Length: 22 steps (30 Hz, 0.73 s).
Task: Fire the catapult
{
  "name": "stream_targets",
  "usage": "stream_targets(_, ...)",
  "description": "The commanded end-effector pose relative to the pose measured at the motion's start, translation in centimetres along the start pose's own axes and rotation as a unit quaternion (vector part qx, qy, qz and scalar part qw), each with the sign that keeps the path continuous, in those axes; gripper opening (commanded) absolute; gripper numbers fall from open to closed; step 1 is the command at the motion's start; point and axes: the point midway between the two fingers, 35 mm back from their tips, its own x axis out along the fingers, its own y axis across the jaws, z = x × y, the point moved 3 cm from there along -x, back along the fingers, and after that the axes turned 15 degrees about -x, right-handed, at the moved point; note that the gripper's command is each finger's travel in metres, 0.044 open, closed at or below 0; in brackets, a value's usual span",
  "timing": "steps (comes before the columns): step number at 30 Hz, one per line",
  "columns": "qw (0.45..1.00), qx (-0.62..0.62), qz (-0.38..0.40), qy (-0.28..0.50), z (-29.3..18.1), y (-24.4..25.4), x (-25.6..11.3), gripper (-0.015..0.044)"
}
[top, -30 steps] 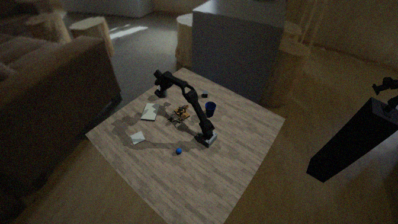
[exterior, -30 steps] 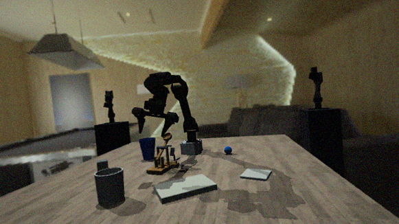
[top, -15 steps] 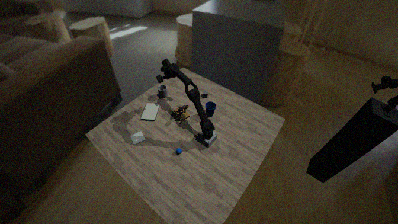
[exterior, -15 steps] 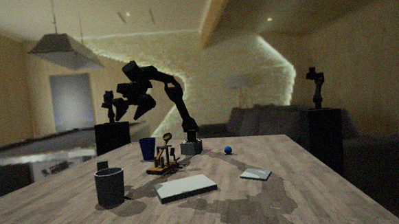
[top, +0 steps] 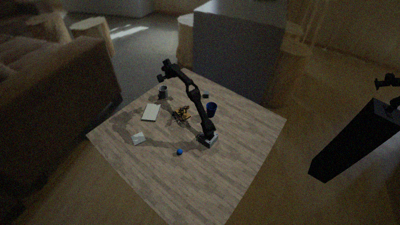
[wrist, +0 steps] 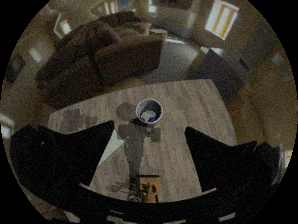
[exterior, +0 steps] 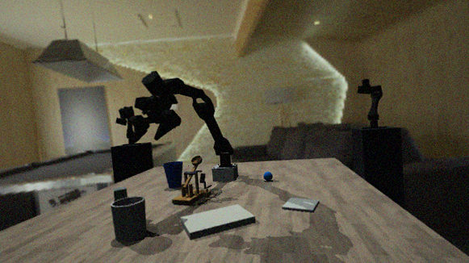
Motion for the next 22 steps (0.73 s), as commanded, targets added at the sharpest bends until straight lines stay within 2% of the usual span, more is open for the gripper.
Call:
stream_targets(1, 1.000, 0.002, 0.000, -0.005, 0.24, 0.05, -0.04, 0.0440)
stream_targets(22, 1.000, 0.000, 0.000, -0.001, 0.04, 0.03, 0.04, 0.0440)
